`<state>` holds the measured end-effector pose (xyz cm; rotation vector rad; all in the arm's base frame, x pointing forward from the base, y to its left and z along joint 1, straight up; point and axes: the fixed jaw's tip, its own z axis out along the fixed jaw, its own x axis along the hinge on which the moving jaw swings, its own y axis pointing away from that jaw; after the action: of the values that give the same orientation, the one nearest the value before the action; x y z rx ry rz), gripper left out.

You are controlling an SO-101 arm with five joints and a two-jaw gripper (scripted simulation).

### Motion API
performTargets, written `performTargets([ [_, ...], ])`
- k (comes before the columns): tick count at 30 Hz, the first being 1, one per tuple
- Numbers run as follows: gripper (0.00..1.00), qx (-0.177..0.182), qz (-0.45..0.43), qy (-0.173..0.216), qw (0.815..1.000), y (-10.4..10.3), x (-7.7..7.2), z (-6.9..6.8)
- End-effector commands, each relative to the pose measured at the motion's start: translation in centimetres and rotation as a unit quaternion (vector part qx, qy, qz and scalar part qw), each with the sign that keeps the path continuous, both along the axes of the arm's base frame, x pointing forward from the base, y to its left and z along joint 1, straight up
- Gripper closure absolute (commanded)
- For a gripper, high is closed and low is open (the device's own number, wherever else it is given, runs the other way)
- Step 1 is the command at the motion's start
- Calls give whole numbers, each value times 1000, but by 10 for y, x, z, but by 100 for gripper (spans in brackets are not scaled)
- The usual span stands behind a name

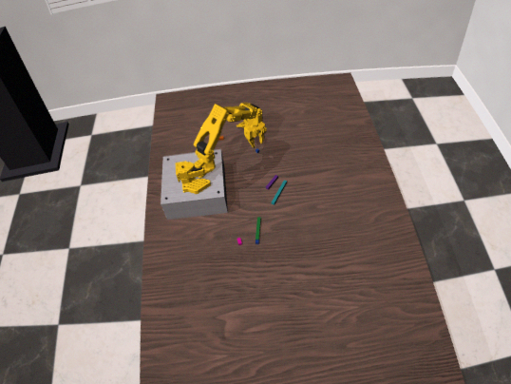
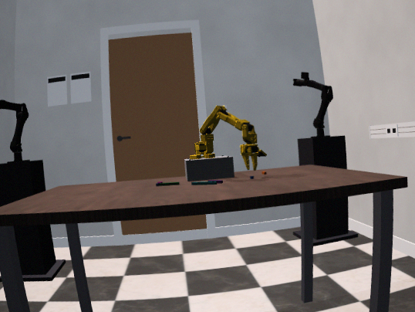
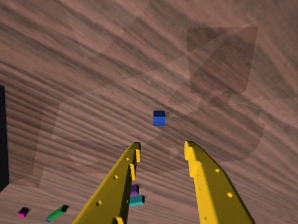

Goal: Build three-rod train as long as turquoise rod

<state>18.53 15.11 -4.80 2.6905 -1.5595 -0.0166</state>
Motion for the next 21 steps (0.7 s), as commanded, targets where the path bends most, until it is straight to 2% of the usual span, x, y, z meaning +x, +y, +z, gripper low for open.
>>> performTargets([
  [1,81,1,1,-1,1000,3,-1,-10],
  [14,81,1,1,-1,1000,2,-2,-30],
  [21,81,1,1,-1,1000,2,-2,-36],
])
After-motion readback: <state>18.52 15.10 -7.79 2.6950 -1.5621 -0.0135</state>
